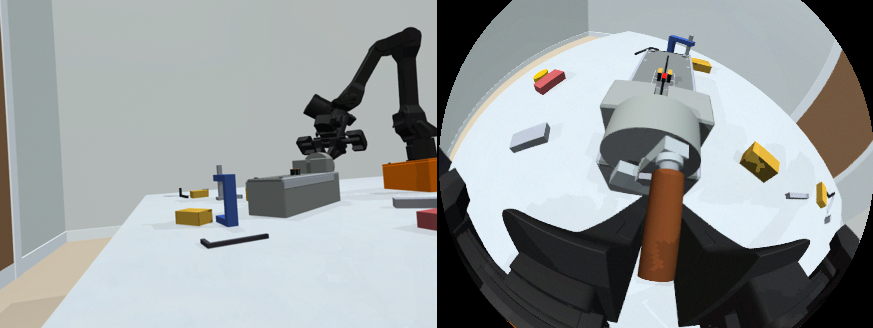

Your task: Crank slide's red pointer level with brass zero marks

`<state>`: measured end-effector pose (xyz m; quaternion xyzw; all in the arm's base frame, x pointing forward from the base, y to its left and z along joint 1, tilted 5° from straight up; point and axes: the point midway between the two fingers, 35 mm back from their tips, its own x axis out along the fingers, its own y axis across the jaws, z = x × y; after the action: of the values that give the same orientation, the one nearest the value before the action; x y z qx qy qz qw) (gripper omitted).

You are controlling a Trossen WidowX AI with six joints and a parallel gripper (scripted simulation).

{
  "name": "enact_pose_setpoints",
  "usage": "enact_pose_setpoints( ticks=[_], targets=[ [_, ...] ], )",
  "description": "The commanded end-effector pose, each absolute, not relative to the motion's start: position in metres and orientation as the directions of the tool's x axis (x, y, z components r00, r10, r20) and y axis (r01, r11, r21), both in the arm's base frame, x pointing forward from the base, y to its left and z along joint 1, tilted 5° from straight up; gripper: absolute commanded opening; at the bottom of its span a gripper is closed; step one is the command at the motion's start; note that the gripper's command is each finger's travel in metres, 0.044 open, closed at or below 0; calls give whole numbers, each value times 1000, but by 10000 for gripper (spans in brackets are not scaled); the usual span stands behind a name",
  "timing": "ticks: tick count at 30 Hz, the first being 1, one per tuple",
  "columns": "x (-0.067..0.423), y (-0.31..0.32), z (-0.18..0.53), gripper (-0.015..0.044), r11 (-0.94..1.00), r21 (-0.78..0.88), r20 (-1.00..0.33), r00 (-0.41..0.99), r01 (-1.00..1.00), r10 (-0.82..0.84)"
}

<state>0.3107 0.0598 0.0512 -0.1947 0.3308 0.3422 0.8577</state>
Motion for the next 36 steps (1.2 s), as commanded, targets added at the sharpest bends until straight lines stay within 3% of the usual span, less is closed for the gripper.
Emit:
enact_pose_setpoints(
  ticks=[1, 36],
  targets=[
    [304, 66, 54, 0, 687, -99, -695, 544, -720, 470],
    [290, 79, 45, 0, 687, -97, -695, 543, -720, 471]
  ],
)
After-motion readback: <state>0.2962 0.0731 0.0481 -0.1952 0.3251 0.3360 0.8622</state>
